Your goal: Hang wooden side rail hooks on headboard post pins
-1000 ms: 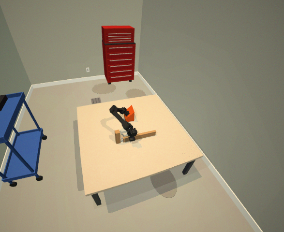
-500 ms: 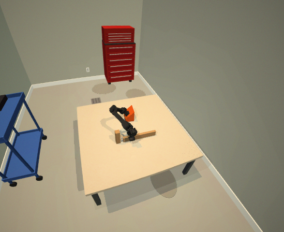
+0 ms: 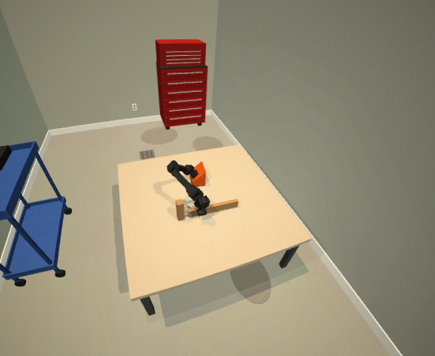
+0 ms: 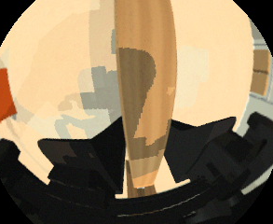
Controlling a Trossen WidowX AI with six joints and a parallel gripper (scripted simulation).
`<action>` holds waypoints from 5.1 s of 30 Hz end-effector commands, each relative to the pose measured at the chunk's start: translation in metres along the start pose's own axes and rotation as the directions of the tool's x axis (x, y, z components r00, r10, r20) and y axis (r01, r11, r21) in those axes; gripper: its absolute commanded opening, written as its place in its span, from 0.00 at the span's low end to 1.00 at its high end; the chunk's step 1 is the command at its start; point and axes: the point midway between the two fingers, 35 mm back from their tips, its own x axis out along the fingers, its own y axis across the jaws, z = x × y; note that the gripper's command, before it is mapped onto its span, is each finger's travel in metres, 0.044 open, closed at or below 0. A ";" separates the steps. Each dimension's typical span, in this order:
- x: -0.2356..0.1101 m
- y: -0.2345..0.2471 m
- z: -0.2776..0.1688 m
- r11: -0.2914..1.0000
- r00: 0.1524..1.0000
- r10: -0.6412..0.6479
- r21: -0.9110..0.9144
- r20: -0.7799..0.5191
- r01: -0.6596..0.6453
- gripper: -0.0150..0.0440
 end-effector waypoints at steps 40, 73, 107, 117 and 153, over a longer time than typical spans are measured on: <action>-0.004 0.003 0.000 1.000 1.000 0.003 -0.008 -0.004 -0.003 0.25; -0.009 0.003 0.000 1.000 1.000 0.003 -0.008 -0.004 -0.003 0.25; -0.015 0.003 0.000 1.000 1.000 0.003 -0.008 -0.004 -0.003 0.25; -0.016 0.003 0.000 1.000 1.000 0.003 -0.008 -0.004 -0.003 0.25; -0.021 0.003 0.000 1.000 1.000 0.003 -0.008 -0.003 -0.003 0.25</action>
